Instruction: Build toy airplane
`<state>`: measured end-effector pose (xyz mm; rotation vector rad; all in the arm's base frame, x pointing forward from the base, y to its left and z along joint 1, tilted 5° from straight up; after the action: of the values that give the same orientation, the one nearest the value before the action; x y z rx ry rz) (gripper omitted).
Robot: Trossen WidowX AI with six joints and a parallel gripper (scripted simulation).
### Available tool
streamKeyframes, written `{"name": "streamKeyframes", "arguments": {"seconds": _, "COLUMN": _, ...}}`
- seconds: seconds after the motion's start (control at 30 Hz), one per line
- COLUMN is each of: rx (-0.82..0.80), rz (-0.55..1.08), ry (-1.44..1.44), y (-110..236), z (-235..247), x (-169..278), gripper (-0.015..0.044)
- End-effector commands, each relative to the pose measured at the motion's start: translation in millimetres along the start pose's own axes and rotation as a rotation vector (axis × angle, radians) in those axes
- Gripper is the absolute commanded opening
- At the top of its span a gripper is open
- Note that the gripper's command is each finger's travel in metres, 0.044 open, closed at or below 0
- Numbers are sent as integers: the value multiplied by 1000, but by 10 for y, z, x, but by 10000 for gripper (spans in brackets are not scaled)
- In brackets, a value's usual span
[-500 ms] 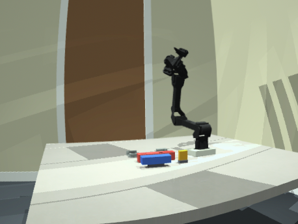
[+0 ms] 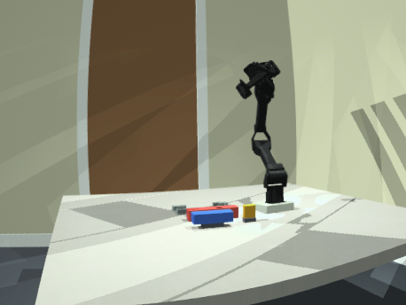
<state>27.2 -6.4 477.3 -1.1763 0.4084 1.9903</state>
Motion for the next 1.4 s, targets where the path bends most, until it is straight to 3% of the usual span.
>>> {"name": "streamKeyframes", "arguments": {"seconds": 0.0, "rx": 115, "rz": 114, "ry": 114, "y": -378, "z": 109, "x": 264, "gripper": 440}}
{"name": "streamKeyframes", "arguments": {"seconds": 0.27, "rx": 455, "rz": 423, "ry": 241, "y": -1308, "z": -142, "x": 804, "gripper": 440}}
{"name": "streamKeyframes", "arguments": {"seconds": 0.57, "rx": 870, "rz": 907, "ry": 199, "y": -2012, "z": -1273, "x": 1299, "gripper": 440}}
{"name": "streamKeyframes", "arguments": {"seconds": 0.83, "rx": 1103, "rz": 1299, "ry": -107, "y": -1957, "z": -2433, "x": 1615, "gripper": 440}}
{"name": "streamKeyframes", "arguments": {"seconds": 1.0, "rx": 1107, "rz": 1307, "ry": -116, "y": -1948, "z": -2472, "x": 1639, "gripper": 440}}
{"name": "streamKeyframes", "arguments": {"seconds": 1.17, "rx": 1107, "rz": 1307, "ry": -116, "y": -1879, "z": -2754, "x": 2031, "gripper": 440}}
{"name": "streamKeyframes", "arguments": {"seconds": 1.37, "rx": 1107, "rz": 1307, "ry": -116, "y": -1860, "z": -2825, "x": 2131, "gripper": 440}}
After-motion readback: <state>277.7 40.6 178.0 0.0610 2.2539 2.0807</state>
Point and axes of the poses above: the point midway between the two fingers, 35 mm back from their tips, its own y axis back along the fingers, its own z axis across the jaws, x = y × z, the point moved 10 cm from there along y, back along the fingers
